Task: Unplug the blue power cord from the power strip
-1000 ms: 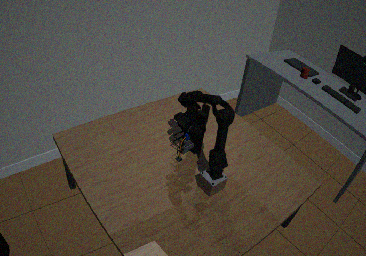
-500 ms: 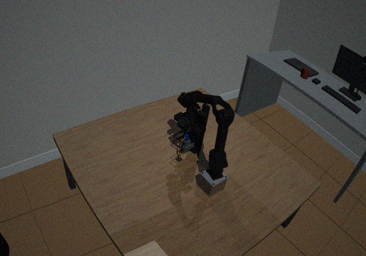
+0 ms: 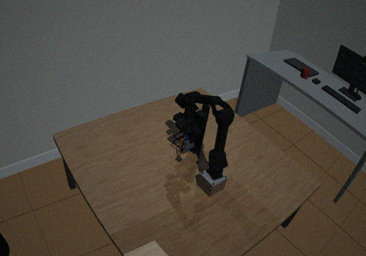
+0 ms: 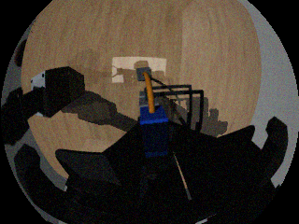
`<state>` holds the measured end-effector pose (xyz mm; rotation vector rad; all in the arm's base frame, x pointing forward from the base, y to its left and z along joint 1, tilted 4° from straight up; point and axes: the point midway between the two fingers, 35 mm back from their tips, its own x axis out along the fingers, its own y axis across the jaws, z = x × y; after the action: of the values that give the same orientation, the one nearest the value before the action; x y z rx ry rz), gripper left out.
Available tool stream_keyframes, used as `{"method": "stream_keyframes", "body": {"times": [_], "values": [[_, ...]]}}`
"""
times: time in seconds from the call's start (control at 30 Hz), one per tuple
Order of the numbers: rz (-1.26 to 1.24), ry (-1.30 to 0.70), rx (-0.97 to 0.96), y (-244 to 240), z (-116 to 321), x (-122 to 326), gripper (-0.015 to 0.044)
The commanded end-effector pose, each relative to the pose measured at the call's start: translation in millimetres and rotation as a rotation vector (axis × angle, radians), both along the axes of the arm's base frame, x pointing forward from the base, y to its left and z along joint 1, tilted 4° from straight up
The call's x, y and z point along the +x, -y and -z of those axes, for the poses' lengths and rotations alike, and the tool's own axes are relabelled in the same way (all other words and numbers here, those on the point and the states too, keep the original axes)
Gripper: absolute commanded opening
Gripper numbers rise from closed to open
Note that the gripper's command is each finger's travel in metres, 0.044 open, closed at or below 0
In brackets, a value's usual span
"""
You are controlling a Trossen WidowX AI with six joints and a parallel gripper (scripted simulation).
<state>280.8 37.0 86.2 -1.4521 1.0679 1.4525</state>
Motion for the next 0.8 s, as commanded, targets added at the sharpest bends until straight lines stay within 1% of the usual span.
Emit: {"method": "stream_keyframes", "body": {"times": [0.0,0.23,0.37,0.67,0.77], "values": [[-0.035,-0.019,0.072,-32,-2,-11,0.0],[-0.036,-0.02,0.073,-42,-3,-16,0.0],[-0.037,-0.022,0.071,-34,-2,-13,0.0105],[-0.037,-0.022,0.071,-34,-2,-13,0.0341],[-0.037,-0.022,0.072,-45,-4,-15,0.042]]}}
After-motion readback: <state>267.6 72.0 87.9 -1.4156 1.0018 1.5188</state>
